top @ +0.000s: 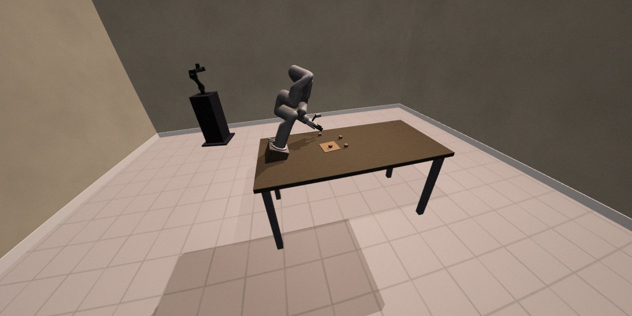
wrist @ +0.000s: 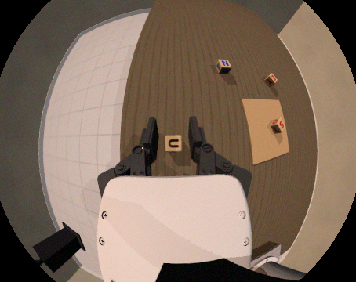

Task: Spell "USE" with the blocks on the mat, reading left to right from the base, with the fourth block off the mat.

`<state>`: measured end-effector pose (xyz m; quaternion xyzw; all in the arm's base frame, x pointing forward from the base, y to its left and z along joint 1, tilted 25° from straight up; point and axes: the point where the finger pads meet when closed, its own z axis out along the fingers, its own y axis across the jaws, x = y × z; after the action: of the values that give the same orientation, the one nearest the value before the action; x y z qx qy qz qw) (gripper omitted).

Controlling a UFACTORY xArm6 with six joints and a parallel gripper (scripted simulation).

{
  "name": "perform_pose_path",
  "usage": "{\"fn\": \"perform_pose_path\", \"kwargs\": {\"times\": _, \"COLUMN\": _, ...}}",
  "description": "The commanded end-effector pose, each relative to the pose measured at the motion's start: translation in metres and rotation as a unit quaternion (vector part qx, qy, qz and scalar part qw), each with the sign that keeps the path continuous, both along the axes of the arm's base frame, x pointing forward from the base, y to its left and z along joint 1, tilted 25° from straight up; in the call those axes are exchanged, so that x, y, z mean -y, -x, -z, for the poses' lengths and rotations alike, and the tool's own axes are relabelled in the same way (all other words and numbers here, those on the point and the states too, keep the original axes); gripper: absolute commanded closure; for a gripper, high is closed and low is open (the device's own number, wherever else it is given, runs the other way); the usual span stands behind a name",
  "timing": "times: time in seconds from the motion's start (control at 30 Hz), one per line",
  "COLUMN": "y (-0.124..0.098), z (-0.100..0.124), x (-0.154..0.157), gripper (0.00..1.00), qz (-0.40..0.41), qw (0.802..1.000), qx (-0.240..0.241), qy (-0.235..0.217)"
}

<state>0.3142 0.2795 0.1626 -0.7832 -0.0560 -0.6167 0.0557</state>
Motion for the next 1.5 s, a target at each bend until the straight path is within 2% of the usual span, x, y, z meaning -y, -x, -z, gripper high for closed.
{"fn": "perform_pose_path", "kwargs": {"times": 0.0, "y": 0.0, "z": -0.004, "x": 0.001, "gripper": 0.58, "qz": 0.0, "qw": 0.998, "qx": -0.068, "qy": 0.012}}
{"fn": "perform_pose_path", "kwargs": {"times": 0.1, "y": 0.0, "z": -0.005, "x": 0.0, "gripper": 0.58, "qz": -0.001, "qw": 0.997, "qx": -0.078, "qy": 0.013}}
{"fn": "perform_pose_path", "kwargs": {"times": 0.17, "y": 0.0, "z": -0.006, "x": 0.001, "gripper": 0.58, "qz": 0.0, "qw": 0.993, "qx": -0.114, "qy": 0.021}}
{"fn": "perform_pose_path", "kwargs": {"times": 0.6, "y": 0.002, "z": -0.015, "x": 0.001, "gripper": 0.58, "qz": -0.004, "qw": 0.97, "qx": -0.239, "qy": 0.04}}
{"fn": "perform_pose_path", "kwargs": {"times": 0.67, "y": 0.002, "z": -0.015, "x": 0.001, "gripper": 0.58, "qz": -0.004, "qw": 0.97, "qx": -0.239, "qy": 0.04}}
{"fn": "perform_pose_path", "kwargs": {"times": 0.73, "y": 0.003, "z": -0.017, "x": 0.001, "gripper": 0.58, "qz": -0.003, "qw": 0.962, "qx": -0.269, "qy": 0.046}}
{"fn": "perform_pose_path", "kwargs": {"times": 1.17, "y": 0.004, "z": -0.026, "x": 0.001, "gripper": 0.58, "qz": -0.007, "qw": 0.931, "qx": -0.361, "qy": 0.058}}
{"fn": "perform_pose_path", "kwargs": {"times": 1.23, "y": 0.004, "z": -0.026, "x": 0.001, "gripper": 0.58, "qz": -0.007, "qw": 0.931, "qx": -0.361, "qy": 0.058}}
{"fn": "perform_pose_path", "kwargs": {"times": 1.47, "y": 0.004, "z": -0.031, "x": 0.002, "gripper": 0.58, "qz": -0.006, "qw": 0.907, "qx": -0.416, "qy": 0.067}}
